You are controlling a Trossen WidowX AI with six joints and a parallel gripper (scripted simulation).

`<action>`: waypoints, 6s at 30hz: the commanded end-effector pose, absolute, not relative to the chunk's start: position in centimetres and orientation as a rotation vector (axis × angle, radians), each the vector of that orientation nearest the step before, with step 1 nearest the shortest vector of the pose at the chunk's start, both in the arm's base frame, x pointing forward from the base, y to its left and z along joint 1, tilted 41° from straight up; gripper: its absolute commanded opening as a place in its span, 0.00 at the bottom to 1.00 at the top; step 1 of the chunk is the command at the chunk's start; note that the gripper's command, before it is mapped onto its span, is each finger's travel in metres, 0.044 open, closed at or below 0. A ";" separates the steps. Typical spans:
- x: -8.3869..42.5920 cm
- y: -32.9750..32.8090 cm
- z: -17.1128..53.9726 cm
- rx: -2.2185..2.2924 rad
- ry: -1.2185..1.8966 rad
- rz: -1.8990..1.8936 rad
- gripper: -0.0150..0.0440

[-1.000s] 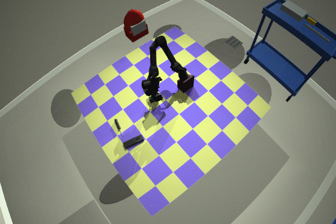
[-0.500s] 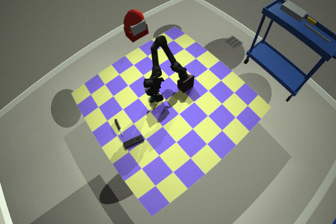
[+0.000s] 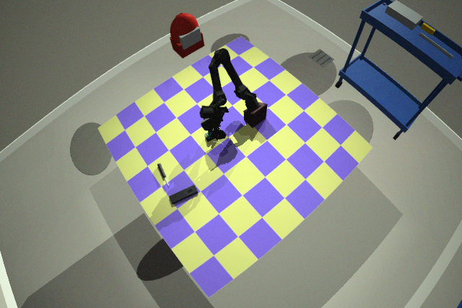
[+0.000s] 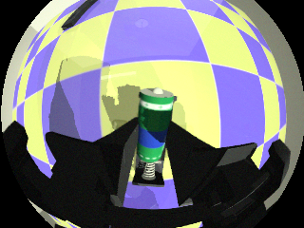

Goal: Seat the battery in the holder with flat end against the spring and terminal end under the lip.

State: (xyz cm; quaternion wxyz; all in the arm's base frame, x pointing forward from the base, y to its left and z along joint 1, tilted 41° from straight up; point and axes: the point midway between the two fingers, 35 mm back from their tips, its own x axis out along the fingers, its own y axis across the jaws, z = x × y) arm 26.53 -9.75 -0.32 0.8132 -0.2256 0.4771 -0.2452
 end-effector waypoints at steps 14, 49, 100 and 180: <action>25.5 -10.1 -0.7 -0.493 0.997 -0.512 0.40; 23.6 -10.0 -1.2 -0.493 0.999 -0.510 0.40; 24.7 -10.0 -1.8 -0.446 1.124 -0.524 0.40; 25.4 -11.0 -1.6 -0.287 1.525 -0.646 0.40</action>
